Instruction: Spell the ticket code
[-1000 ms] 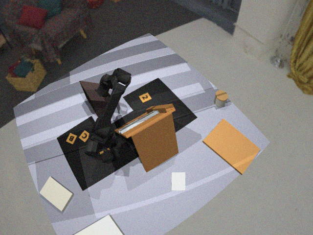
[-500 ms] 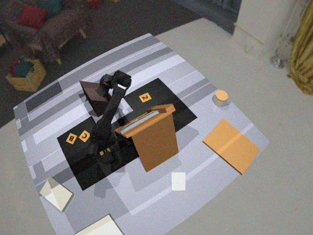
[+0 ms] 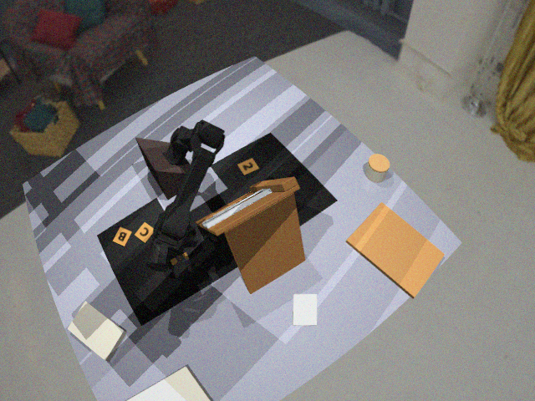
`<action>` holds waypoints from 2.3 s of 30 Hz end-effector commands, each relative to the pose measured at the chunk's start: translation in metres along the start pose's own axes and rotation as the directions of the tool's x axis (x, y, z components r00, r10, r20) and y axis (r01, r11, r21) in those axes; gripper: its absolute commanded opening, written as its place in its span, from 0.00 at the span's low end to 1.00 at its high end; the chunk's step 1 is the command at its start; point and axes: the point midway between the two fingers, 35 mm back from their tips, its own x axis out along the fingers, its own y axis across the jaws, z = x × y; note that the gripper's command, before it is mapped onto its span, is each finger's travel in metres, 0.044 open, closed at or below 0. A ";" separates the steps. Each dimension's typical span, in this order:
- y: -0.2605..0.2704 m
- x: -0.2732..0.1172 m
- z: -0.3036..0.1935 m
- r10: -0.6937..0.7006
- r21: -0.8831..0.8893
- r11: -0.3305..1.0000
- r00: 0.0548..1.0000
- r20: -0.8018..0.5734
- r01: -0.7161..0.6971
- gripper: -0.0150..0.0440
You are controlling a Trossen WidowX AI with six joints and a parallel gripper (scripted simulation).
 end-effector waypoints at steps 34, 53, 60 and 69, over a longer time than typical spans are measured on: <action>0.000 0.020 0.000 -0.002 0.004 1.000 1.000 0.004 0.002 0.83; 0.000 0.020 0.000 -0.002 0.004 1.000 1.000 0.004 0.002 0.83; 0.000 0.020 0.000 -0.002 0.004 1.000 1.000 0.004 0.002 0.83; 0.000 0.020 0.000 -0.002 0.004 1.000 1.000 0.004 0.002 0.83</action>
